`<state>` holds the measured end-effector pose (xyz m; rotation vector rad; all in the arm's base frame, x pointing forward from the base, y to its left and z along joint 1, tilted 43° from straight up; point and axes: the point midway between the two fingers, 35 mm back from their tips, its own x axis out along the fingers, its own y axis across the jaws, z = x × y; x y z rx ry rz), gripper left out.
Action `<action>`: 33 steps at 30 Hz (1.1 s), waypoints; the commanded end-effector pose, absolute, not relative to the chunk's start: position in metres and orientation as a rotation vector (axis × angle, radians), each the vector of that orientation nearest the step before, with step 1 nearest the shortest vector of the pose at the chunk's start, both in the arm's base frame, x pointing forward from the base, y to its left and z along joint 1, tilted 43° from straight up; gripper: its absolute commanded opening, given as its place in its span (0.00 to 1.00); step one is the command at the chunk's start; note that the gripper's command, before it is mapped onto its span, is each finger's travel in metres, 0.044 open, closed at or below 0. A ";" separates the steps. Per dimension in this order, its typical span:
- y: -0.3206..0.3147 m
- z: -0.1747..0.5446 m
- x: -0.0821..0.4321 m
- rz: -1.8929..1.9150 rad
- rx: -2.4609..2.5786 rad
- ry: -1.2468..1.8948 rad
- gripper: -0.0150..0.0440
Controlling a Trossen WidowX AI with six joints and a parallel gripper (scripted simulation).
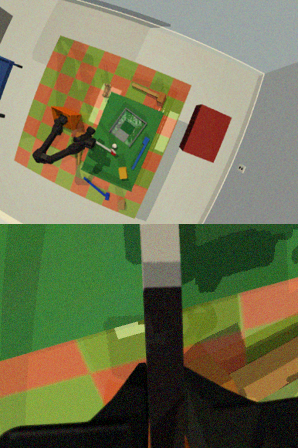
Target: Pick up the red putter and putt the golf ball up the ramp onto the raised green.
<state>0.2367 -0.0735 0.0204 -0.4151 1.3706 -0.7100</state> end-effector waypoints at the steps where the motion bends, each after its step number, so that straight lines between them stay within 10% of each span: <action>1: -0.066 0.013 0.237 -0.733 -0.412 1.354 0.25; 33: -0.029 0.050 0.236 -0.727 -0.418 1.356 0.25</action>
